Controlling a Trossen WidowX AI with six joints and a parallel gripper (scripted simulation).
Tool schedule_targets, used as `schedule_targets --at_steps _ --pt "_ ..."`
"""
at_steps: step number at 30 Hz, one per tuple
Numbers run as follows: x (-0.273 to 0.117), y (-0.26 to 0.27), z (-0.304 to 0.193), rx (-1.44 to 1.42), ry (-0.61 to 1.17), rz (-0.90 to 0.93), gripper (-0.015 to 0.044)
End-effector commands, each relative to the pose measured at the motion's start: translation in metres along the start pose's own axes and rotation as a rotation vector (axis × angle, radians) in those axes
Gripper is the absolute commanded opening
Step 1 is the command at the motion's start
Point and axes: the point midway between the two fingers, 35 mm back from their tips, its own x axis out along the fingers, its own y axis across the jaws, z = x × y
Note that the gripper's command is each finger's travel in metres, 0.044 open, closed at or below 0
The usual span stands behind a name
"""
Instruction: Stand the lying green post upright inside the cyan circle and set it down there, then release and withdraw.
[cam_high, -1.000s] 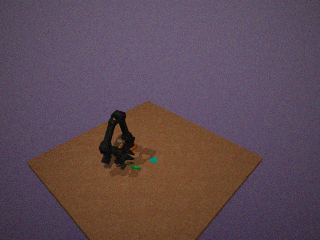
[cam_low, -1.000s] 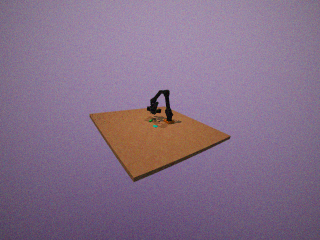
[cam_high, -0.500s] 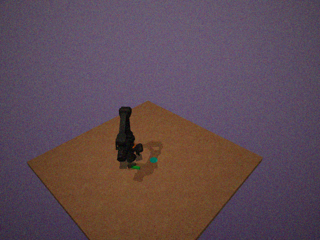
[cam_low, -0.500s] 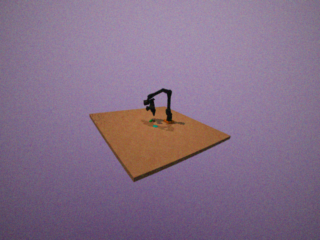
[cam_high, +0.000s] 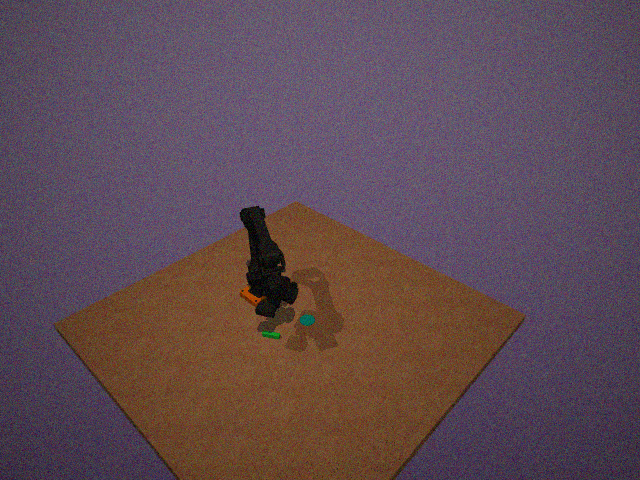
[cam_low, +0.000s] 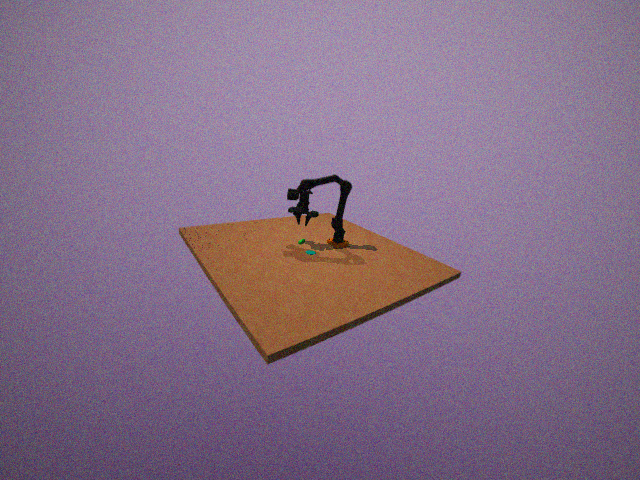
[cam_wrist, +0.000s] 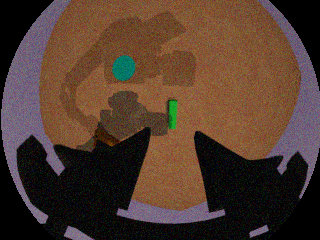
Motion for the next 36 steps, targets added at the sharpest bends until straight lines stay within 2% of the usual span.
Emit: schedule_targets --at_steps 1,6,12,14,19,27,36 --pt "-0.002 -0.002 0.0 -0.053 0.013 -0.029 0.0233" --pt "0.007 -0.004 0.001 -0.051 0.013 -0.03 0.0233" --pt "0.095 -0.009 0.001 -0.048 0.014 -0.03 0.0233" --pt "0.114 -0.006 -0.001 -0.052 0.014 -0.029 0.0233" --pt "0.116 -0.005 -0.001 -0.053 0.014 -0.029 0.0233" --pt "0.116 -0.005 -0.001 -0.053 0.014 -0.029 0.0023" --pt "0.103 -0.008 0.001 -0.053 0.013 -0.029 0.0023"
